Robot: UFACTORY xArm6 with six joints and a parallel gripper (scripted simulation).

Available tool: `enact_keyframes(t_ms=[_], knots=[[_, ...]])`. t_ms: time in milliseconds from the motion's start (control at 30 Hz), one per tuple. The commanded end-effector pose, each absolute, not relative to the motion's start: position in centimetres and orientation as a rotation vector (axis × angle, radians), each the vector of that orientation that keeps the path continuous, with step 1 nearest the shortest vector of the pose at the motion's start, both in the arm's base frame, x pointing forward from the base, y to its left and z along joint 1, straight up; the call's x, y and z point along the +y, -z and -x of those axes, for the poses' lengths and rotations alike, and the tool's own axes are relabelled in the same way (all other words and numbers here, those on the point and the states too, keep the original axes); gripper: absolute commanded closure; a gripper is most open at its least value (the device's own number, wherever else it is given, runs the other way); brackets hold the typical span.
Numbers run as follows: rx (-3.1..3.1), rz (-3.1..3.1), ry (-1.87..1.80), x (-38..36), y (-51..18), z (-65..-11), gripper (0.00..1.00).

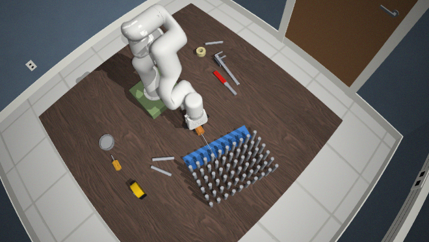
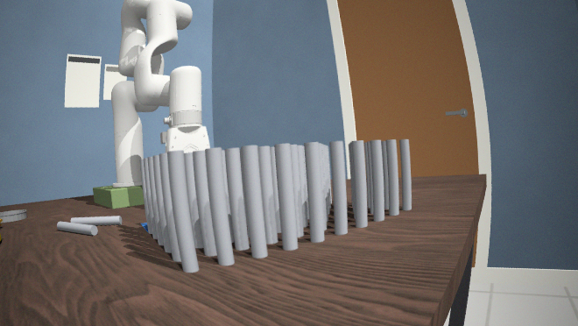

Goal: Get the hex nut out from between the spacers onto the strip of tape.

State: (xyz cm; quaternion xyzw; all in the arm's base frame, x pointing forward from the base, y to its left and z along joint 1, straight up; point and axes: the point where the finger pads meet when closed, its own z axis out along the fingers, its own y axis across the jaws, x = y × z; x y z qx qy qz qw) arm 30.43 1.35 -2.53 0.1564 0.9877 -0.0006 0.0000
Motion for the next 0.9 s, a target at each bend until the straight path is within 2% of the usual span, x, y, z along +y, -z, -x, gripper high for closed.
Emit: enact_keyframes(t_ms=[0, 867], knots=[[3.099, -0.491, 0.001, 1.6, 2.4, -29.8, 1.00], [3.099, -0.491, 0.001, 2.8, 2.4, -26.3, 1.00]])
